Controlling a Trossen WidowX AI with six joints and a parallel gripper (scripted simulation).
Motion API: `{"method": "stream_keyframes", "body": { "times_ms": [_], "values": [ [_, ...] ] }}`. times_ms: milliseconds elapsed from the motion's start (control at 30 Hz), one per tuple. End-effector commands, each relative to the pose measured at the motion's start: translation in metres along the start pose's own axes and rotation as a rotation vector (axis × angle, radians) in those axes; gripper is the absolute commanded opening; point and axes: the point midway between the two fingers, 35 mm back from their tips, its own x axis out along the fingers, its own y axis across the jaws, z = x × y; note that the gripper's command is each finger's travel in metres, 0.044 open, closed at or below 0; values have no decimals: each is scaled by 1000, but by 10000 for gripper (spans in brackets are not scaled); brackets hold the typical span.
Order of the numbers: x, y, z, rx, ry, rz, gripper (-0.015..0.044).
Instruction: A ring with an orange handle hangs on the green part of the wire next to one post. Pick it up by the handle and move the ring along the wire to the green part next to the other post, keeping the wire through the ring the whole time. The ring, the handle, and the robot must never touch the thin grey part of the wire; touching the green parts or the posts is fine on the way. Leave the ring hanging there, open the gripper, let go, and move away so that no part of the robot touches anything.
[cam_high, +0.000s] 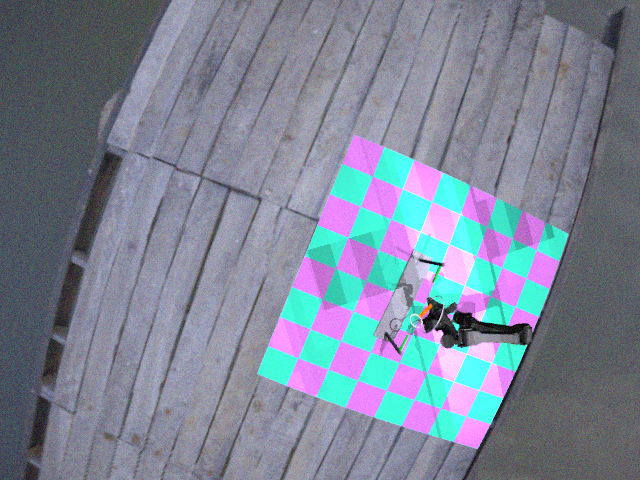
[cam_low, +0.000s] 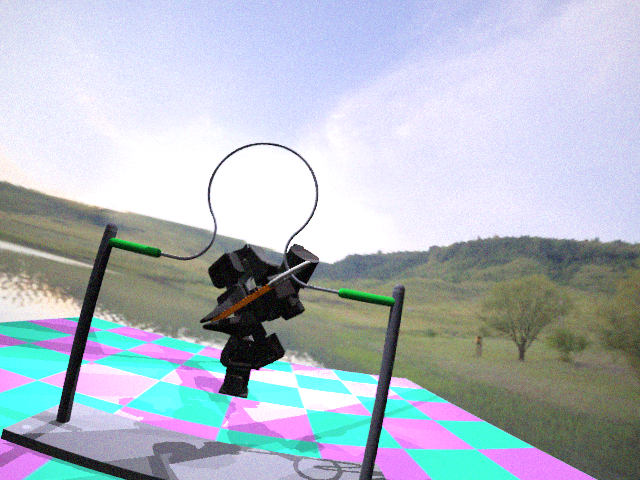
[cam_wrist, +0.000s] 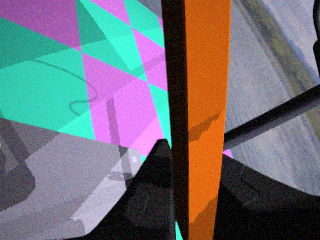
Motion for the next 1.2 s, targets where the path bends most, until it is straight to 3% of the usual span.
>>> {"method": "stream_keyframes", "body": {
  "times_ms": [0, 1167],
  "values": [
    [-3, 13, 2, 83, 8, 57, -150],
    [-45, 110, 40, 619, 77, 473, -150]
  ]
}}
